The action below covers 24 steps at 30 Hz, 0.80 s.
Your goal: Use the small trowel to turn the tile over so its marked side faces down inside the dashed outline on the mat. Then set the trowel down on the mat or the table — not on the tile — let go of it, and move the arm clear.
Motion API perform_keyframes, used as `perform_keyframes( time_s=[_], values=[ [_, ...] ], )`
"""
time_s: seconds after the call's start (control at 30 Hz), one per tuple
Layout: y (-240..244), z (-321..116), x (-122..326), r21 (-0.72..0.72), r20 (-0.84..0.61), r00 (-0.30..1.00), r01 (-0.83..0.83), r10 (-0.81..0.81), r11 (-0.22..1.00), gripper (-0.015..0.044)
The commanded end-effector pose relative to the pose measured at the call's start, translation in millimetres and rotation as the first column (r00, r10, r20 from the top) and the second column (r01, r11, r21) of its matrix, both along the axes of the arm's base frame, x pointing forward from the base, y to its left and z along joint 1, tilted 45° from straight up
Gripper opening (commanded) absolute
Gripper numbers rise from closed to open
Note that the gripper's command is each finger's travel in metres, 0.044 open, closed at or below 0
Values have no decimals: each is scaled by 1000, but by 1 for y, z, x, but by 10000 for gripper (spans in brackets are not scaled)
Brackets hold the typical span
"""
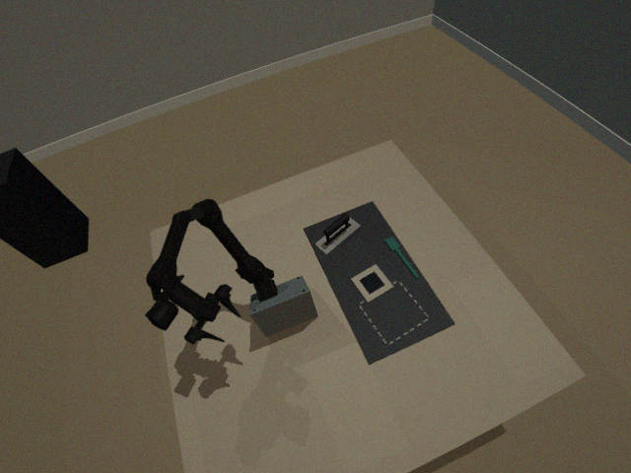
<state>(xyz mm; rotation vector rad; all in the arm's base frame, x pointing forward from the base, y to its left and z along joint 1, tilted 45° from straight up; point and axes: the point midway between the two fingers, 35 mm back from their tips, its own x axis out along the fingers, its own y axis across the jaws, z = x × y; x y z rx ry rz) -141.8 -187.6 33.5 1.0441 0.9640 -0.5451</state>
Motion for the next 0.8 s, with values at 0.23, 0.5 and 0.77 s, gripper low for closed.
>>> perform_keyframes(
  time_s=[0.23, 0.5, 0.77],
  values=[
    [0, 0, 0, 0, 0, 1000, 0, 0, 1000, 190],
    [0, 0, 0, 0, 0, 1000, 0, 0, 1000, 100],
    [0, 0, 0, 0, 0, 1000, 0, 0, 1000, 21]
  ],
)
